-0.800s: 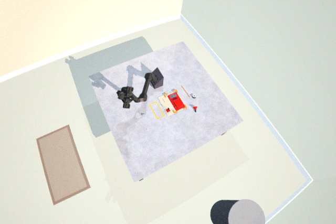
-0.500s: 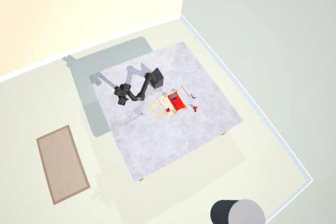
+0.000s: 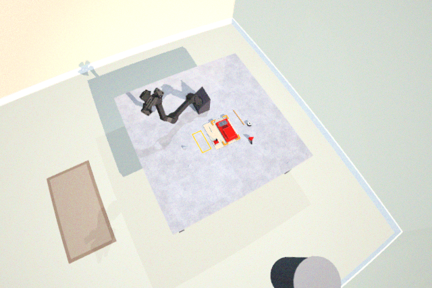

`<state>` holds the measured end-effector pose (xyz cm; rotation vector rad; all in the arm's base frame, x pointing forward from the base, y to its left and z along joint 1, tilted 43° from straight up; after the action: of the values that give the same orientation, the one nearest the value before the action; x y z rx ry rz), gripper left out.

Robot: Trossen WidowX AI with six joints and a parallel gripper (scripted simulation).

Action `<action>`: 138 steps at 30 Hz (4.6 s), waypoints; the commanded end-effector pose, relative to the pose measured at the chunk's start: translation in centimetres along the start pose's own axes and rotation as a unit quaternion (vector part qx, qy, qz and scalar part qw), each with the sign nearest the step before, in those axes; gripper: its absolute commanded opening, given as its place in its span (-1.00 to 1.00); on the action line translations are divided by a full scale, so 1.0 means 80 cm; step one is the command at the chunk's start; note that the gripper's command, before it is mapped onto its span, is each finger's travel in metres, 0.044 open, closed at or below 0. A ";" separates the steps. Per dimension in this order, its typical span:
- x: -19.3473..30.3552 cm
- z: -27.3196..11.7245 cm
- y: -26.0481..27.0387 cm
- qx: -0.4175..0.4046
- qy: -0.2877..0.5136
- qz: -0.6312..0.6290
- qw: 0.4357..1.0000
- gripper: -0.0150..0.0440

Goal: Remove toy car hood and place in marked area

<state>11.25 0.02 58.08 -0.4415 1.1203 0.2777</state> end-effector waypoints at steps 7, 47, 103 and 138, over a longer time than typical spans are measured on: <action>-0.037 0.002 0.094 0.012 -0.023 -0.071 0.997 1.00; 0.118 0.136 0.366 -0.051 0.064 -0.304 0.949 1.00; 0.753 0.104 0.209 0.258 0.786 -0.104 0.551 1.00; 0.794 0.047 0.166 0.340 0.816 -0.090 0.459 1.00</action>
<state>34.88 13.35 -0.79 0.0979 2.8783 -1.1095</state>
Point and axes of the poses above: the point midway between the two fingers, 35 mm back from their tips, its own z axis out along the fingers, its own y axis across the jaws, x = y × z, the point moved 5 cm from there along -z, back along the fingers, and after that the axes turned 4 degrees about z, right-handed, at the moved point
